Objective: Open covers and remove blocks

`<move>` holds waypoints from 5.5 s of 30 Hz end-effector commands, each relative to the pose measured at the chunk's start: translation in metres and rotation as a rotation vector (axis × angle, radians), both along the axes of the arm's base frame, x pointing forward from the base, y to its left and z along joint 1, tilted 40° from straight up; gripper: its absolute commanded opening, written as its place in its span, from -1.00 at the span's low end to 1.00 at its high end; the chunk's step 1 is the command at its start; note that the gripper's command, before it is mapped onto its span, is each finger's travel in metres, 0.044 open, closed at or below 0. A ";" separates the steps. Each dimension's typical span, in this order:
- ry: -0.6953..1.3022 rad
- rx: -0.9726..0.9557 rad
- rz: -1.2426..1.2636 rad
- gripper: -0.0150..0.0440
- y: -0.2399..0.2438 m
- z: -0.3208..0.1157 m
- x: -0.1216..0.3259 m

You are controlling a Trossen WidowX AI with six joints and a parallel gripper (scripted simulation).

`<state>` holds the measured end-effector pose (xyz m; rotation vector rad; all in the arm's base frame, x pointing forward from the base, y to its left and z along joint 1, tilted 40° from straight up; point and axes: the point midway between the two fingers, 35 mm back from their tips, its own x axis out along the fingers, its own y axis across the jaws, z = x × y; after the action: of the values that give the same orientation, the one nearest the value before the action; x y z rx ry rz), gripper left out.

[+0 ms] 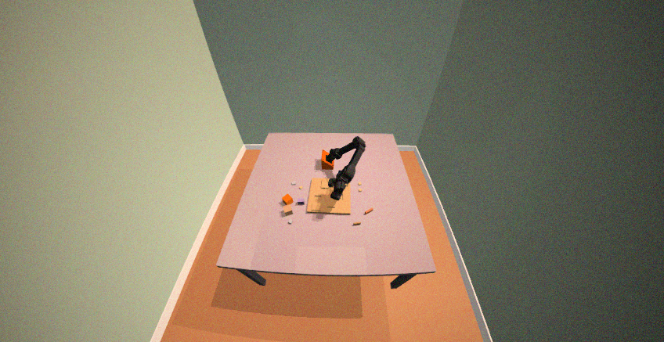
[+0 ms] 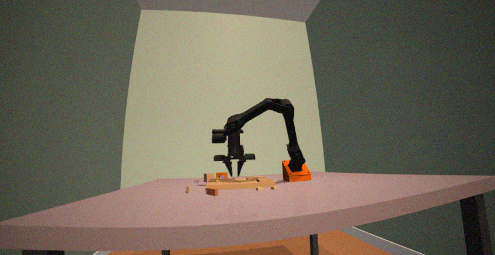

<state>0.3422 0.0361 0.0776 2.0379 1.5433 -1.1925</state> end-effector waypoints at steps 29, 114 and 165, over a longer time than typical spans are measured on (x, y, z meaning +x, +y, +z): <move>0.312 0.035 -0.376 0.00 0.001 0.000 0.000; 0.717 0.080 -0.862 0.00 0.016 -0.019 0.001; 0.714 0.076 -0.862 -0.22 0.000 -0.002 0.001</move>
<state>0.3420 0.0402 0.0707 2.5754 0.8807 -2.4130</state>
